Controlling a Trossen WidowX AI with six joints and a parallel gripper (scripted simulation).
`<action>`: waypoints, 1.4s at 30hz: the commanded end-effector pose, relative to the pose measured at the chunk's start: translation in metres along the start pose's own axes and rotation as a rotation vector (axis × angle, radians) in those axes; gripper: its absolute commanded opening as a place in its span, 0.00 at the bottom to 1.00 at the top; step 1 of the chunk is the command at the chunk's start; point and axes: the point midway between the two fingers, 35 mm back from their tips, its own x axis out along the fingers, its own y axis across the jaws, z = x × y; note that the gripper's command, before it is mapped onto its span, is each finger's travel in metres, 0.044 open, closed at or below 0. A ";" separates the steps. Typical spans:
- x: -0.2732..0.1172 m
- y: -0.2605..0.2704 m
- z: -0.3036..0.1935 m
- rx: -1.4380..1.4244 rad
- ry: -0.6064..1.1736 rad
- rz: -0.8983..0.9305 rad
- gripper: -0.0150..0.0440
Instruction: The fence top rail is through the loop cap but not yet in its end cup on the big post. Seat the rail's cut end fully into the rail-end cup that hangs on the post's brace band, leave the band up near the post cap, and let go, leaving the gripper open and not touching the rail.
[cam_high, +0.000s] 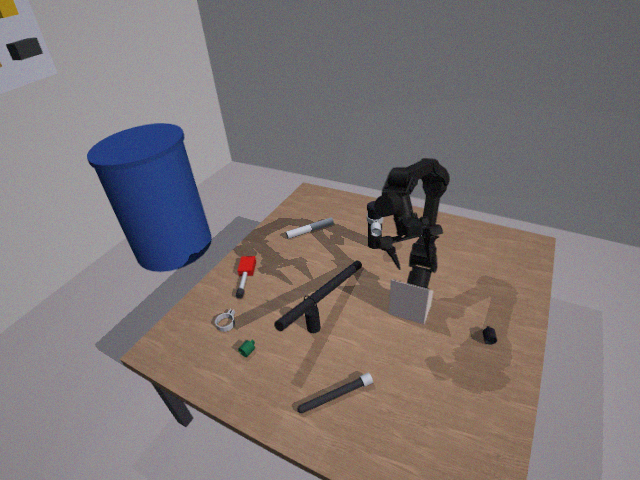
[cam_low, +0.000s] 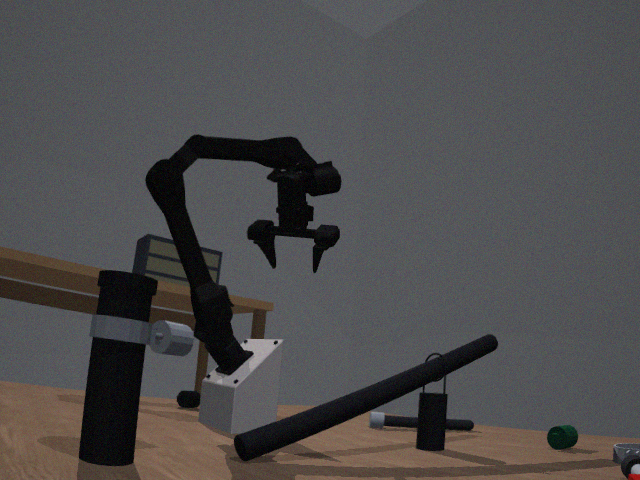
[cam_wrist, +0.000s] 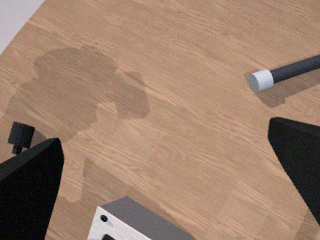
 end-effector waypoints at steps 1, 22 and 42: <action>-0.016 -0.055 -0.054 0.462 0.075 -0.257 1.00; -0.109 -0.120 -0.276 1.969 -0.033 -1.342 1.00; -0.120 -0.094 -0.311 1.657 0.186 -1.128 1.00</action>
